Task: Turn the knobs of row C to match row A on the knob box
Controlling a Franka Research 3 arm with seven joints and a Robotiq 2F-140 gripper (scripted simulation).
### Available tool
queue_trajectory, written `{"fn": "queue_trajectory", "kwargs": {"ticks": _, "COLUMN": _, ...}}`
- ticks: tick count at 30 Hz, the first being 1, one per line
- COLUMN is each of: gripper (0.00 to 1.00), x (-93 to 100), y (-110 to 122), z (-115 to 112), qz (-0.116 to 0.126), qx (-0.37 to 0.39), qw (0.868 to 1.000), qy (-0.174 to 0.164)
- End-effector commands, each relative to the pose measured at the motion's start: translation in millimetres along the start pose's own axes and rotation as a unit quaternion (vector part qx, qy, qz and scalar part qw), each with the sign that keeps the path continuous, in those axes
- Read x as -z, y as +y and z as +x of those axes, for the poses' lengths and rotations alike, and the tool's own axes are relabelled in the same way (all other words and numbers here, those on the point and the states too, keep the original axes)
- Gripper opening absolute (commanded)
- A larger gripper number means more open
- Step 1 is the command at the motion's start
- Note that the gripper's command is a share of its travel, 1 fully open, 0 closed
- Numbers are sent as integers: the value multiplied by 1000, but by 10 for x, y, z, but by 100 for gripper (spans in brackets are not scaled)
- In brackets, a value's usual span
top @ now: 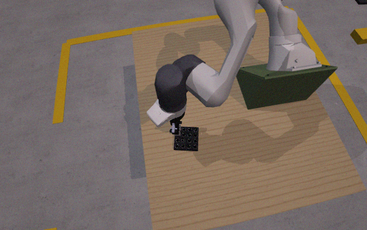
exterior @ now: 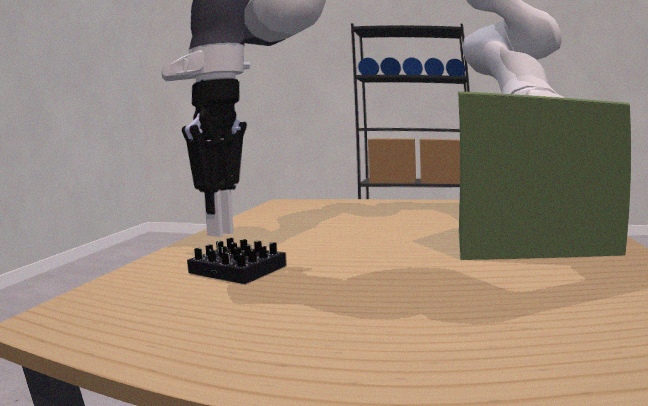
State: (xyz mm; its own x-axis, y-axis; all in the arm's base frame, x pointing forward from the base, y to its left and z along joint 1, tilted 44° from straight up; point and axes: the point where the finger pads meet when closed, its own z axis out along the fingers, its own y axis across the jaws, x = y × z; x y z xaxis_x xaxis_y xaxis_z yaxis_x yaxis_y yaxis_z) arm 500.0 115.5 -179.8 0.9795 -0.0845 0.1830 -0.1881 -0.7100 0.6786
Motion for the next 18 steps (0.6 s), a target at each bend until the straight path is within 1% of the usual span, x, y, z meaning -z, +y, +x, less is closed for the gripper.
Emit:
{"fn": "queue_trajectory", "kwargs": {"ticks": 1, "gripper": 12, "x": -15, "y": -25, "z": 6, "qz": 4, "qx": -2, "qw": 1000, "qy": 1}}
{"fn": "queue_trajectory", "kwargs": {"ticks": 18, "gripper": 12, "x": -53, "y": -25, "z": 6, "qz": 4, "qx": -2, "qw": 1000, "qy": 1}}
